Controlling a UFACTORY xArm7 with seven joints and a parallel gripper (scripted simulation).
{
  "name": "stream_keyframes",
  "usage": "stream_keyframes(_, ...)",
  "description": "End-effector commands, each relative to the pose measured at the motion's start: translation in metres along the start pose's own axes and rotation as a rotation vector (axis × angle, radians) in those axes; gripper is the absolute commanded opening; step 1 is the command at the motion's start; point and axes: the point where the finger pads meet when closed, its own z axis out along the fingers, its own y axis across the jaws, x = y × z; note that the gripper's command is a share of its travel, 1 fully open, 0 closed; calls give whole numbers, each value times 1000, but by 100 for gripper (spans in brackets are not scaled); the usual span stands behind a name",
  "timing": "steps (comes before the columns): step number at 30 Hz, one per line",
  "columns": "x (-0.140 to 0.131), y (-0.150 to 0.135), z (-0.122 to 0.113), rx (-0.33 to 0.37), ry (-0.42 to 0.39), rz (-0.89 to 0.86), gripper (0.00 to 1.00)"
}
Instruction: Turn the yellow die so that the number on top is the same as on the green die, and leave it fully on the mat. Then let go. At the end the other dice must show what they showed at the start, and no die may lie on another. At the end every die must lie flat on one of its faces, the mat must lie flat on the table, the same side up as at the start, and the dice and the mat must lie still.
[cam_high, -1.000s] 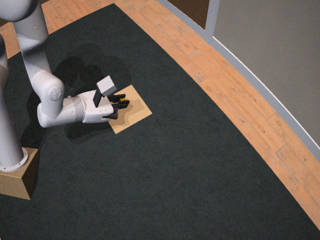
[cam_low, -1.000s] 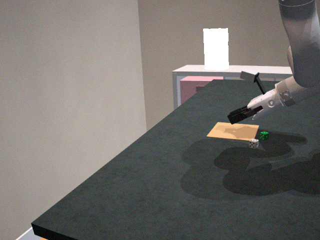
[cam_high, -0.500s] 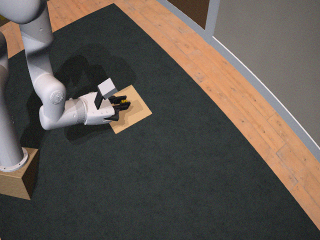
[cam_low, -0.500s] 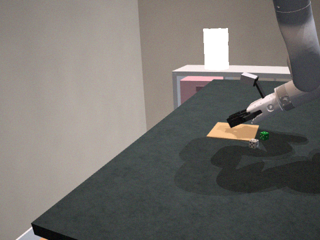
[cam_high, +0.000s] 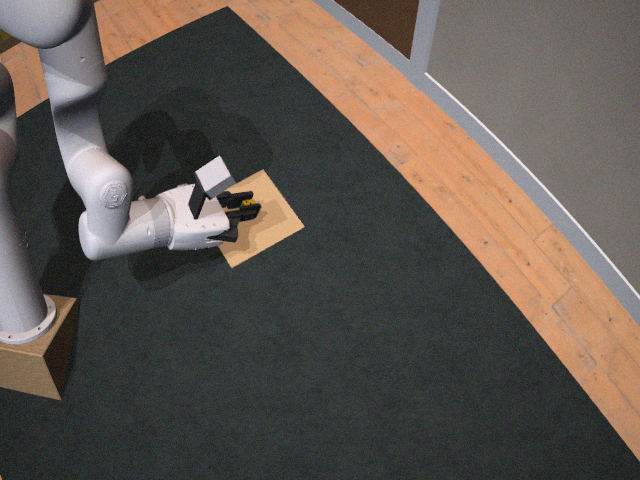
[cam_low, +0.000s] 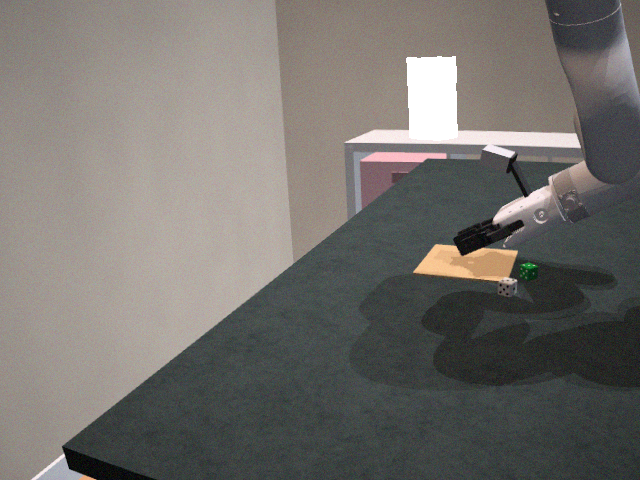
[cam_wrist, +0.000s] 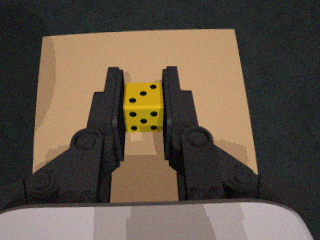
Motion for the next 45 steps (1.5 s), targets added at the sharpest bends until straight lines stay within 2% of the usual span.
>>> stream_keyframes(1,1,0,0,-1,2,-1,15)
stream_keyframes(45,-9,0,6,-1,2,-1,15)
